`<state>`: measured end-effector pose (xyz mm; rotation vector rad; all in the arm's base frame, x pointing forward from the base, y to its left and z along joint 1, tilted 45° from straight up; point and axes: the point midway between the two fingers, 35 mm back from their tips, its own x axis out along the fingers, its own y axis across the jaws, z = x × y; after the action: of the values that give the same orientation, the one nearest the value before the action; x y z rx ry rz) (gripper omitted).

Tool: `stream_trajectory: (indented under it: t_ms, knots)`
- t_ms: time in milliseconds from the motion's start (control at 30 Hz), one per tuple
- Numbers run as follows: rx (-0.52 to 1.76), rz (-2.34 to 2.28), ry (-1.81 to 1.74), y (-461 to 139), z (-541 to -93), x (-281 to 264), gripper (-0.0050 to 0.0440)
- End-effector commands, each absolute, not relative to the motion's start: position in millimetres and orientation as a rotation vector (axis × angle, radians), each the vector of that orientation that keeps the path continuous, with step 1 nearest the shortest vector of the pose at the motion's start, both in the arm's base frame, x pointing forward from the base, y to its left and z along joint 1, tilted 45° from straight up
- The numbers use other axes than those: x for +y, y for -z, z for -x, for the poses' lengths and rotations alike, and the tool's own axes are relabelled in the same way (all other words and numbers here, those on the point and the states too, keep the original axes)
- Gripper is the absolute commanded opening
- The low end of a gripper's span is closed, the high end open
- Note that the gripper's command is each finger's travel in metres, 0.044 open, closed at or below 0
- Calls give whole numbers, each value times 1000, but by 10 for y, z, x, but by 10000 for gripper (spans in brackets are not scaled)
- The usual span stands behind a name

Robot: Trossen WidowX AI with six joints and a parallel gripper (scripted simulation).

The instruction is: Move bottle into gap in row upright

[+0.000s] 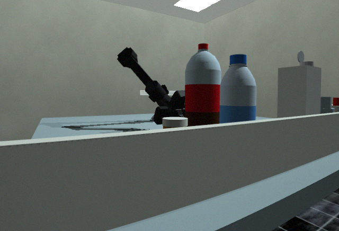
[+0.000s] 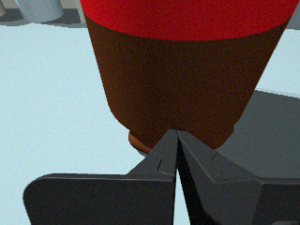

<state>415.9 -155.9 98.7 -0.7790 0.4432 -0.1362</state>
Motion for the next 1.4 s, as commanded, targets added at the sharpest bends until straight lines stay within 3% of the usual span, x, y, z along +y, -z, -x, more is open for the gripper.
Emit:
stream_trajectory:
  t_ms: [0,1367]
  knots:
    - [427,780,139,-1048,-4228,-1545,-50]
    - [425,781,140,-1054,-4311,-1544,-50]
